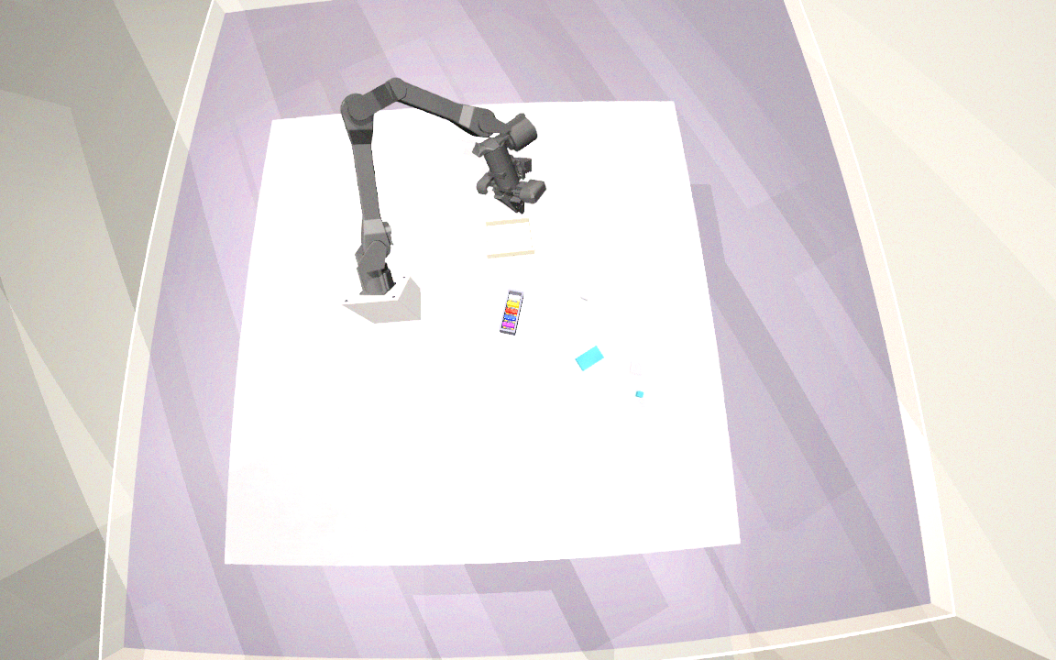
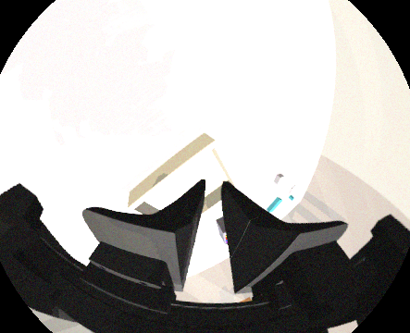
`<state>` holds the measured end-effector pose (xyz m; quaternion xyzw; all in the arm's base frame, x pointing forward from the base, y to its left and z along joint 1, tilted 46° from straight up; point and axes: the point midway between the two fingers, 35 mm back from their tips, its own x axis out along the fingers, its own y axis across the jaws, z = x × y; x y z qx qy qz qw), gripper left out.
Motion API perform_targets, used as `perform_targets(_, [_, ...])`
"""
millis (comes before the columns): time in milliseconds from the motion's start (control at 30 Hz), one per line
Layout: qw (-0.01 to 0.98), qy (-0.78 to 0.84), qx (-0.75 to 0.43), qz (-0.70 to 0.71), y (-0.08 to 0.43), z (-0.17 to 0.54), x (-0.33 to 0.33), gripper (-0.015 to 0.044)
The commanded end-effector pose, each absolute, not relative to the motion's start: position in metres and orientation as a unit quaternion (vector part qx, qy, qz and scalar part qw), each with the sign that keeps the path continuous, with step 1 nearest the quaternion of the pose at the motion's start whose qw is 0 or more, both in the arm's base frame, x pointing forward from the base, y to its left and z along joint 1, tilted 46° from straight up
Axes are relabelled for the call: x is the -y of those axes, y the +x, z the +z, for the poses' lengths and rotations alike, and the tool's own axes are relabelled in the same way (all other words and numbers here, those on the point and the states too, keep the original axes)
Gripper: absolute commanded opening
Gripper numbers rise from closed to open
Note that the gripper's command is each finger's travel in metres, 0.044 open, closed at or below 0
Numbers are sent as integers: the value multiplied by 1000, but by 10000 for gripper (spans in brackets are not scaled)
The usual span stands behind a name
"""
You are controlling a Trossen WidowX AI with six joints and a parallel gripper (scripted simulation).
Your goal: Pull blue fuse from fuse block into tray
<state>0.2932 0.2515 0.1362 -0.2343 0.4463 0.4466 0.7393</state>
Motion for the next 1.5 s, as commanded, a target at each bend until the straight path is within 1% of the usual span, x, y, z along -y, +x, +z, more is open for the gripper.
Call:
perform_targets(0, [723,-168,-532,408,314,86,-207,68])
perform_targets(233, [686,-17,-640,346,324,14,-132,68])
perform_targets(400, [643,135,-694,295,313,-33,-80,68])
perform_targets(500, [608,244,-710,260,302,-59,-51,68])
perform_targets(567, [592,289,-711,246,297,-68,-41,68])
perform_targets(1467, [590,295,-711,244,298,-78,-49,68])
